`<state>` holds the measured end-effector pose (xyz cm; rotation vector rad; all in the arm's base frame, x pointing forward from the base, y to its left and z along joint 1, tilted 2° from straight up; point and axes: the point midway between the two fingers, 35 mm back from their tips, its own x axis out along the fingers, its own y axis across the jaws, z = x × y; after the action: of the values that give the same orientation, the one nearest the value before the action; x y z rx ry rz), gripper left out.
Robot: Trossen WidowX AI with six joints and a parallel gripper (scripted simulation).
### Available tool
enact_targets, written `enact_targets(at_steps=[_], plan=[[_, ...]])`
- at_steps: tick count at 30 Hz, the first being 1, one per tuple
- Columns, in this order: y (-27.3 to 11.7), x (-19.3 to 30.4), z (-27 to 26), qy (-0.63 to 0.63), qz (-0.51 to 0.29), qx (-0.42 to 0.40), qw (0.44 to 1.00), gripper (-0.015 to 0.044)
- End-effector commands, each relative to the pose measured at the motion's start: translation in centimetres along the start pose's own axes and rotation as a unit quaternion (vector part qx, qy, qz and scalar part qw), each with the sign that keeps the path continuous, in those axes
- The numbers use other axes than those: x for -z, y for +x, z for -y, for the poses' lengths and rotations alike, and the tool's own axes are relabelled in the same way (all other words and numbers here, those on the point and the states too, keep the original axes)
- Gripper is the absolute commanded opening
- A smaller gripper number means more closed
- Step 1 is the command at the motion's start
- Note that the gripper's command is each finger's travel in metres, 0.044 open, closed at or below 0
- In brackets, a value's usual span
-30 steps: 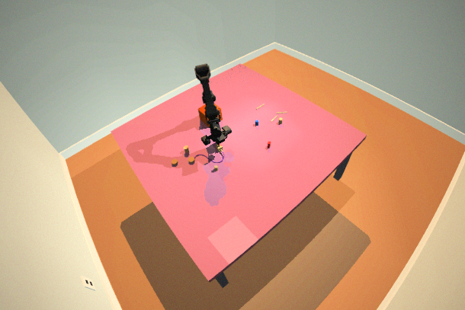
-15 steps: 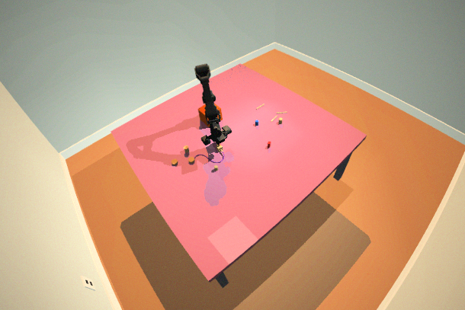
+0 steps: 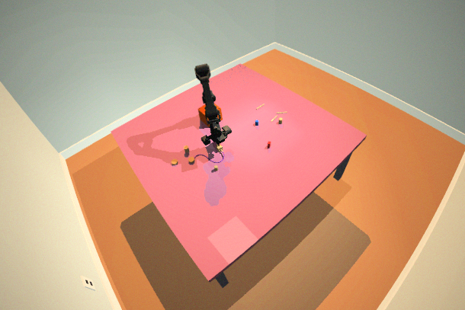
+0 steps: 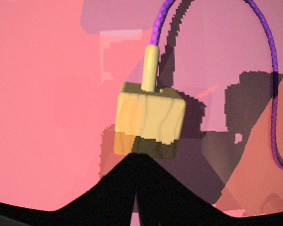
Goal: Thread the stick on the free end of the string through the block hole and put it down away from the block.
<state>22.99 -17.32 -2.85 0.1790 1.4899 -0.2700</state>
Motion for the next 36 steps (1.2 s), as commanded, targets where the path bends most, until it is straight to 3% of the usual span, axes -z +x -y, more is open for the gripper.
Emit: enact_targets(at_steps=[1,5,10,18,36], plan=[[0.4,0.2,0.1,0.001,-0.007,0.002,1.000,0.0000],[0.4,0.2,0.1,0.001,-0.007,0.002,1.000,0.0000],[-5.1,0.1,0.4,-0.002,-0.014,-0.002,1.000,0.0122],[-6.0,0.3,0.4,-0.003,-0.017,-0.002,1.000,0.0122],[-3.2,0.1,0.5,-0.003,-0.017,-0.002,1.000,0.0122]])
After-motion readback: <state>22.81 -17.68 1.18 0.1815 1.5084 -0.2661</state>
